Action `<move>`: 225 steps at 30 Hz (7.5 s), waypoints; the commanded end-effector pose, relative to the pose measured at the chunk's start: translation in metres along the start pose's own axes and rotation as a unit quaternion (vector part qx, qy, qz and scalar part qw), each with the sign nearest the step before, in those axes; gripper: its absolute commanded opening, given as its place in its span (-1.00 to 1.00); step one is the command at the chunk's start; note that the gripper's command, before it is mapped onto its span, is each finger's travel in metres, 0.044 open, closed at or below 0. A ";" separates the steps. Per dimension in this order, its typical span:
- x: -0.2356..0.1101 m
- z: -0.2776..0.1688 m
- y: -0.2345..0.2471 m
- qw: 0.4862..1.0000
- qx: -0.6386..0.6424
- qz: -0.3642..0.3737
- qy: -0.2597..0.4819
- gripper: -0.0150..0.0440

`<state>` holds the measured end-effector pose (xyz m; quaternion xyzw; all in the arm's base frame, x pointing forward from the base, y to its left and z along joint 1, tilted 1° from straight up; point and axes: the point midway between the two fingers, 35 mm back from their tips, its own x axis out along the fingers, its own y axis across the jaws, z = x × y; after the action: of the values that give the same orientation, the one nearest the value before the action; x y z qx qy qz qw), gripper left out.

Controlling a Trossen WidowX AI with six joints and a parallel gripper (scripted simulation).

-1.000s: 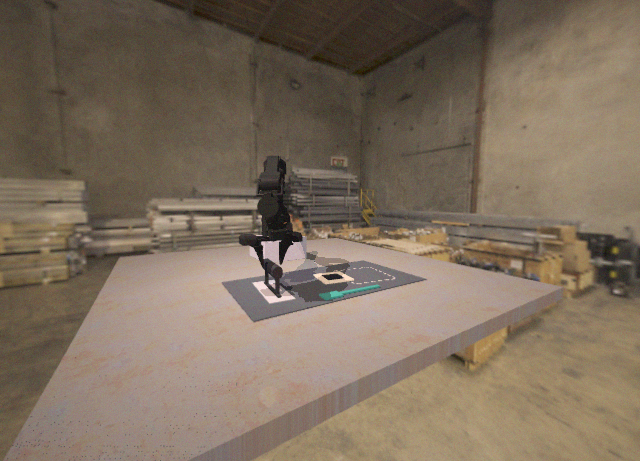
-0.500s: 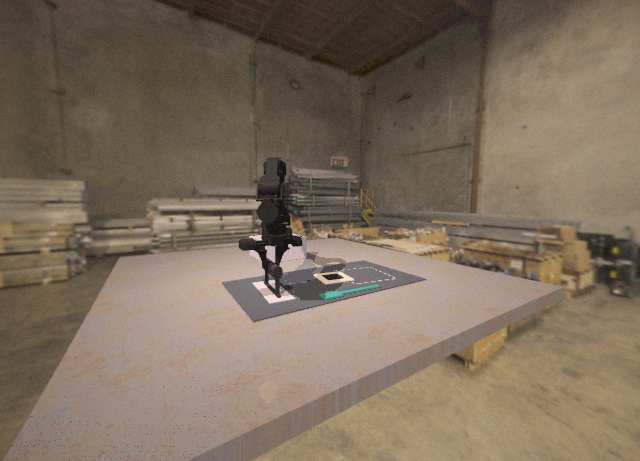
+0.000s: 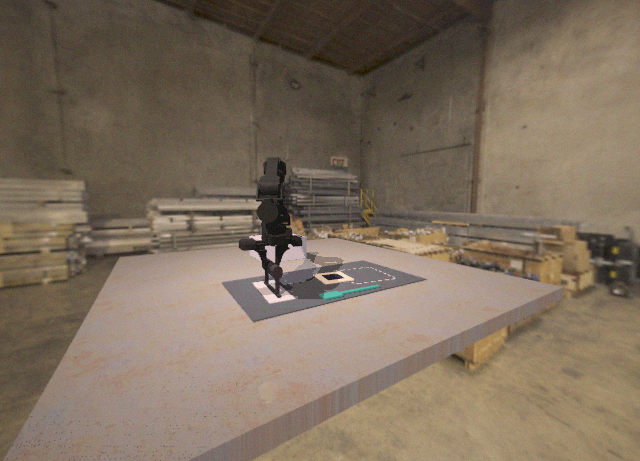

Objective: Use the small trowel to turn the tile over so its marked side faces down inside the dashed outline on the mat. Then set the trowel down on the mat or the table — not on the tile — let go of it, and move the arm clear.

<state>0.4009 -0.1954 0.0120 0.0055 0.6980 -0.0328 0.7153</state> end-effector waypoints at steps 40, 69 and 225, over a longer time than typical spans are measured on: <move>0.001 0.000 0.000 0.865 0.502 0.000 0.001 -0.05; 0.001 0.000 0.000 0.825 0.566 0.000 0.001 0.42; 0.001 0.001 -0.002 0.552 -0.834 0.001 0.000 -0.05</move>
<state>0.4018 -0.1976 0.0119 -0.5920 0.4146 0.5635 0.4002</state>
